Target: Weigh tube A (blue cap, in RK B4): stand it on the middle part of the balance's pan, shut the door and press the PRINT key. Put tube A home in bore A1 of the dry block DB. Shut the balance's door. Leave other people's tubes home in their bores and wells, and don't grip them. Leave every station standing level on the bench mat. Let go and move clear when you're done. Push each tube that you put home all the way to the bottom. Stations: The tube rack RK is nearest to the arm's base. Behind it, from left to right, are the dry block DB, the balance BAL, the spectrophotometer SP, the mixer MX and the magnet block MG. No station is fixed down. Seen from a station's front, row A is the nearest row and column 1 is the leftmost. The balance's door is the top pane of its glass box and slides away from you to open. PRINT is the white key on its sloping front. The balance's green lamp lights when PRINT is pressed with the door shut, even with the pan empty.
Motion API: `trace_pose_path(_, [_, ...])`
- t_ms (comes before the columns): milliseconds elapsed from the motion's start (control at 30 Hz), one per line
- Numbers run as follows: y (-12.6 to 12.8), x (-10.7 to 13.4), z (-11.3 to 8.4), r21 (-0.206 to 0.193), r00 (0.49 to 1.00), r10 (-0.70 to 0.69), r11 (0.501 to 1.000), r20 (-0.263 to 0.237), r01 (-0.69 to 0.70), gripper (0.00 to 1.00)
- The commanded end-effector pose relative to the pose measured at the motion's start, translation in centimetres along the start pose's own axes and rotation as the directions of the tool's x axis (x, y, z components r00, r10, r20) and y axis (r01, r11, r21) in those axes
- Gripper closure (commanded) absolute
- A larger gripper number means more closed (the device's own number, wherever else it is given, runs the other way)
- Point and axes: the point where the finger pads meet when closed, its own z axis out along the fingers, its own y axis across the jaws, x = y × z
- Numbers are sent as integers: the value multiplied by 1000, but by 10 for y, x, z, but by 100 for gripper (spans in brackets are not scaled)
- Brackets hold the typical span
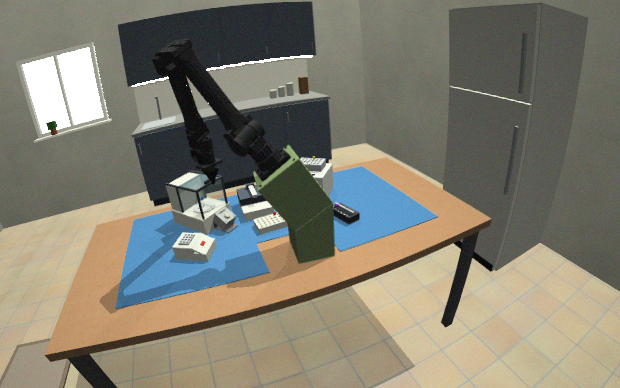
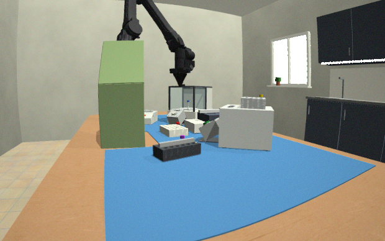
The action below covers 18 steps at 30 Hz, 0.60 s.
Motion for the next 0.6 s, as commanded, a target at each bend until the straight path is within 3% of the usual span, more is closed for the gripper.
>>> trace_pose_path(0, [2, 7, 12, -7, 986, -167, 986, -15, 166, 100])
trace_pose_path(300, [1, 16, 22, -13, 896, -444, 896, -14, 443, 100])
trace_pose_path(433, [1, 19, 25, -13, 870, -493, 870, -14, 493, 100])
trace_pose_path(567, [-2, 12, 26, -3, 797, -604, 797, 1, 604, 100])
